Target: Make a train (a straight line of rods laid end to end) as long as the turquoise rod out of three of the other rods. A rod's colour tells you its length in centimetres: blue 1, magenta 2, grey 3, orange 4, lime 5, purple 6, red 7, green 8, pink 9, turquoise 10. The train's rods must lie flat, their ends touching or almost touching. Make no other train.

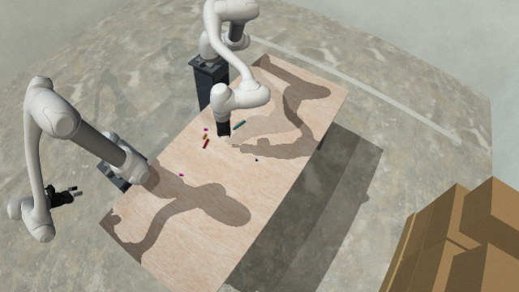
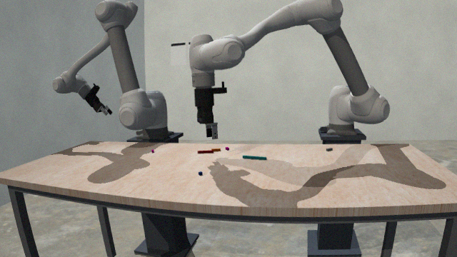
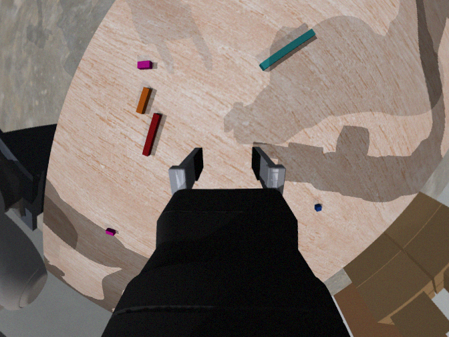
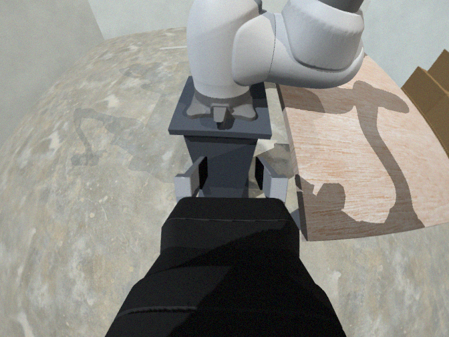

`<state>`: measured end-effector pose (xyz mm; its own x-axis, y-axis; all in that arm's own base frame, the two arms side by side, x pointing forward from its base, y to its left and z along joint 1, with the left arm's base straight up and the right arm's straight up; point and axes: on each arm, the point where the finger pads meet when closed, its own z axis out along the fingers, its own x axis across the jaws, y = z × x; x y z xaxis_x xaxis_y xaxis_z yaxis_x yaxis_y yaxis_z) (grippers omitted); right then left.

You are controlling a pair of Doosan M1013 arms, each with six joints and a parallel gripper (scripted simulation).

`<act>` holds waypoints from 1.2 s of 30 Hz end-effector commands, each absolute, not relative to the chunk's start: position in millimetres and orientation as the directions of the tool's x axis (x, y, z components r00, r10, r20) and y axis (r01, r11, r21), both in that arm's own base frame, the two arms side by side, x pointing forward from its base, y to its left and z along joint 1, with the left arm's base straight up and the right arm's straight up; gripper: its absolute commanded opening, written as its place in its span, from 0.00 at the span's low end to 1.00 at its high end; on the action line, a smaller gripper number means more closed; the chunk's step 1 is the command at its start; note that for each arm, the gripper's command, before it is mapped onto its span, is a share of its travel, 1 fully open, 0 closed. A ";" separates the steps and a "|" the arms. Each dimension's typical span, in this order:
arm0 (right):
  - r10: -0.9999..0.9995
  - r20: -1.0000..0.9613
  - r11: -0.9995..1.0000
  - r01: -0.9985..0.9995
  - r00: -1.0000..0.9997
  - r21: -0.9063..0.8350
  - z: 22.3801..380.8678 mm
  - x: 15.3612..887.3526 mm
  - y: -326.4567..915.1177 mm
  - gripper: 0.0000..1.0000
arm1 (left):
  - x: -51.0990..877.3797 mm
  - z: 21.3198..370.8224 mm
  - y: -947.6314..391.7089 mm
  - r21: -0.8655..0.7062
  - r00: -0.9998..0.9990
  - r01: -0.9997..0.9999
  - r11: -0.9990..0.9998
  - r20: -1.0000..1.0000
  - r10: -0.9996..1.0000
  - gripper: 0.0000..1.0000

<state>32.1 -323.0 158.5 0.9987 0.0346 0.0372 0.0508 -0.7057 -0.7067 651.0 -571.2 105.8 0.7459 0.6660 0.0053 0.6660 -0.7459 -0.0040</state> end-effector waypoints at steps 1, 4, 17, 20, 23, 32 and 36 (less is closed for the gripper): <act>0.034 0.038 -0.706 0.051 0.999 -0.706 158.8 32.2 -323.2 1.00 | 634.5 106.2 -570.4 0.002 0.847 0.532 -0.847 0.000 0.532 1.00; 0.034 0.038 -0.706 0.051 0.999 -0.706 158.8 32.2 -323.2 1.00 | 621.7 105.1 -569.5 0.002 0.906 0.423 -0.906 0.001 0.423 1.00; 0.034 0.038 -0.706 0.051 0.999 -0.706 158.8 32.2 -323.2 1.00 | 570.8 100.0 -565.1 0.001 0.997 -0.073 -0.997 0.001 -0.073 1.00; 0.034 0.038 -0.706 0.051 0.999 -0.706 158.8 32.2 -323.2 1.00 | 558.3 98.5 -564.0 0.001 0.980 -0.197 -0.980 0.001 -0.197 1.00; 0.034 0.038 -0.706 0.051 0.999 -0.706 158.8 32.2 -323.2 1.00 | 545.9 97.0 -562.7 0.001 0.948 -0.318 -0.948 0.001 -0.318 1.00; 0.034 0.038 -0.706 0.051 0.999 -0.706 158.8 32.2 -323.2 1.00 | 512.2 92.5 -559.1 0.001 0.792 -0.611 -0.792 0.002 -0.611 1.00; 0.034 0.038 -0.706 0.051 0.999 -0.706 158.8 32.2 -323.2 1.00 | 495.6 90.2 -557.1 0.001 0.684 -0.730 -0.684 0.002 -0.730 1.00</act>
